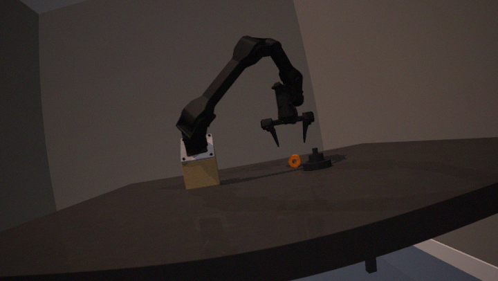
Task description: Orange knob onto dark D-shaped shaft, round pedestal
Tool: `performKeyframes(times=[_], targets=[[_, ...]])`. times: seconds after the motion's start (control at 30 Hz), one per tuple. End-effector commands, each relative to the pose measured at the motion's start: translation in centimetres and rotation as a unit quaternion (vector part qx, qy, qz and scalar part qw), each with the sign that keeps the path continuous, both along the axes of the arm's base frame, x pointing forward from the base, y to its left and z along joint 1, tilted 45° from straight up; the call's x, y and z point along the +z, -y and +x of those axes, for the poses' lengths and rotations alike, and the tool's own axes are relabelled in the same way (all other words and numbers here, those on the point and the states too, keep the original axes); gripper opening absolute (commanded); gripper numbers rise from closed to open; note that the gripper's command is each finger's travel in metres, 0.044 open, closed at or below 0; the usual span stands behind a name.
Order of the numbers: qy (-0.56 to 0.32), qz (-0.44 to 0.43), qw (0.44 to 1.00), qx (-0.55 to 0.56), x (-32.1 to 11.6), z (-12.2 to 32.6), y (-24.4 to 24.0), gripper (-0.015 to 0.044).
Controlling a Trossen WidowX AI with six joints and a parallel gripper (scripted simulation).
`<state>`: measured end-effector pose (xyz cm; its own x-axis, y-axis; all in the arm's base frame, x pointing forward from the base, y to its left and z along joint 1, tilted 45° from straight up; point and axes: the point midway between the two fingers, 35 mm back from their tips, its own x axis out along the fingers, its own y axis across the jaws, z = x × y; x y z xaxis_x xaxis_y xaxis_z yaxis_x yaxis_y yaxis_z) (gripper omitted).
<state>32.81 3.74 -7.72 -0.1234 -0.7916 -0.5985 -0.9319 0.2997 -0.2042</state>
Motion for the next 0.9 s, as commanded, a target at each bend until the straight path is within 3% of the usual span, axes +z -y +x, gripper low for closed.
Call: performKeyframes(times=[0.0,0.87], targets=[[0.007,-0.004,1.0,-0.002,-0.8,0.2,1.1,0.044],[0.007,-0.004,1.0,-0.002,-3.7,0.0,4.0,0.044]])
